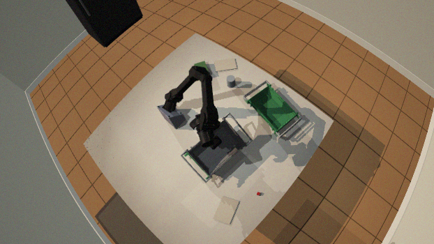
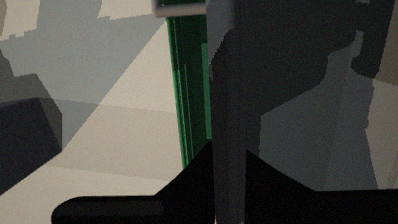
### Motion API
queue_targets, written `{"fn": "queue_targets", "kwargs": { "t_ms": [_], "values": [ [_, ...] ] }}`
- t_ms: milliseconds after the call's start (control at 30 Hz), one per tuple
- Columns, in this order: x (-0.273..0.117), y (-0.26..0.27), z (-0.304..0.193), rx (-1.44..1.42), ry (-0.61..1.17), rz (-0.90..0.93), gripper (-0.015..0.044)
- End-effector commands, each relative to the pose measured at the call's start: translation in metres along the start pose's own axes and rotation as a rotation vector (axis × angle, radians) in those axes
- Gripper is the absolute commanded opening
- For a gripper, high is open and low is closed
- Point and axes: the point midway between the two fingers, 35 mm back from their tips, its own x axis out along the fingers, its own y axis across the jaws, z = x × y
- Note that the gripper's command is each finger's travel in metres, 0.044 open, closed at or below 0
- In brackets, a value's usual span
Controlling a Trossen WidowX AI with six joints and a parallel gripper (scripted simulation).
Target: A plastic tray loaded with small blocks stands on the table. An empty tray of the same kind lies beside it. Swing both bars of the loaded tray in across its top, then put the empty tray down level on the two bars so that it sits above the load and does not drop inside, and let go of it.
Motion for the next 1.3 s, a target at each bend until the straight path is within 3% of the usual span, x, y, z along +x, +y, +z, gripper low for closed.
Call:
{"fn": "queue_targets", "kwargs": {
  "t_ms": [0, 1267],
  "values": [
    [0.003, 0.0, -0.001, 0.003, 0.0, -0.014, 0.0],
    [0.021, 0.016, -0.001, 0.003, -0.001, -0.013, 0.0]
  ]
}}
